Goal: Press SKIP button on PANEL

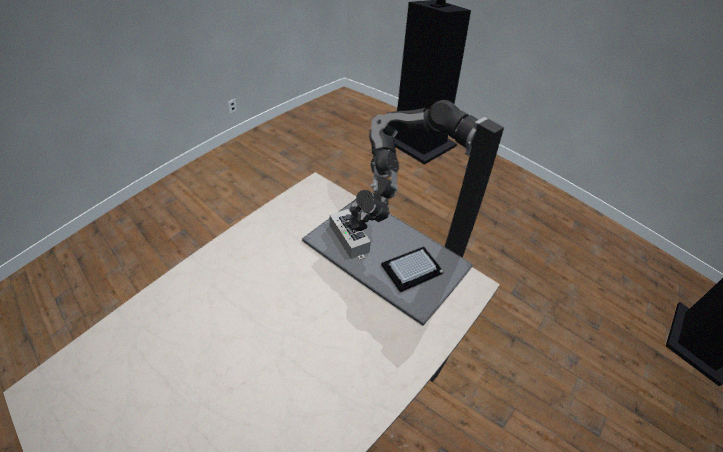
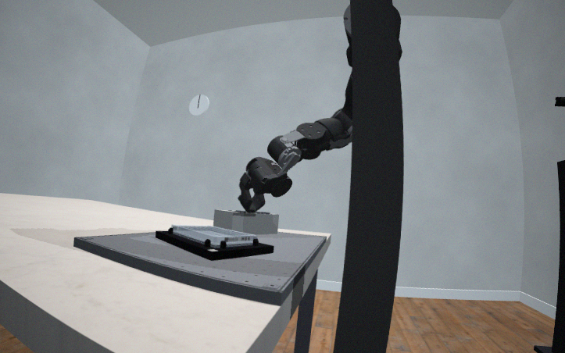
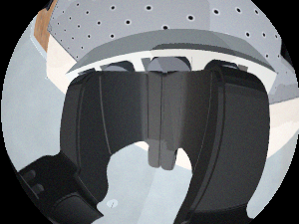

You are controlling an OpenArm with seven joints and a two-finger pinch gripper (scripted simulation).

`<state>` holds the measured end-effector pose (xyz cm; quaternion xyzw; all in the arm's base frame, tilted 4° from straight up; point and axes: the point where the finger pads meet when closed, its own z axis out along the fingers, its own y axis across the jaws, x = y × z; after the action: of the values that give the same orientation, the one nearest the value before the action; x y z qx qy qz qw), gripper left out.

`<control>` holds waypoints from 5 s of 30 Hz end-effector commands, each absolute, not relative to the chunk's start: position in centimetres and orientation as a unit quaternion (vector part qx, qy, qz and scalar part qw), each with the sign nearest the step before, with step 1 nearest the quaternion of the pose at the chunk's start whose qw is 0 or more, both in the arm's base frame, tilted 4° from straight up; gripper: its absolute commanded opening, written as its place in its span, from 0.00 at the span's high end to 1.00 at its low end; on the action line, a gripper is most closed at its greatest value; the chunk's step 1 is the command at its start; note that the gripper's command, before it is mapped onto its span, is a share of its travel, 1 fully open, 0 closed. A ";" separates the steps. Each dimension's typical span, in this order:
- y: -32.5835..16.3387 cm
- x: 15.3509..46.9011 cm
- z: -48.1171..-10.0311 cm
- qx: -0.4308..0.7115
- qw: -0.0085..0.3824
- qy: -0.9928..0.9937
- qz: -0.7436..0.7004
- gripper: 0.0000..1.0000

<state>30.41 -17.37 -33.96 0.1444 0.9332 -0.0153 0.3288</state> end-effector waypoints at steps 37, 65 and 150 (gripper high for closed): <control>-17.7 30.2 -31.8 0.144 0.327 0.934 -0.018 1.00; -17.8 30.6 -28.0 0.145 0.331 0.932 -0.014 1.00; -18.0 30.6 -27.1 0.145 0.331 0.932 -0.014 1.00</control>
<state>30.59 -17.86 -27.23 0.1443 0.9326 -0.0116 0.3305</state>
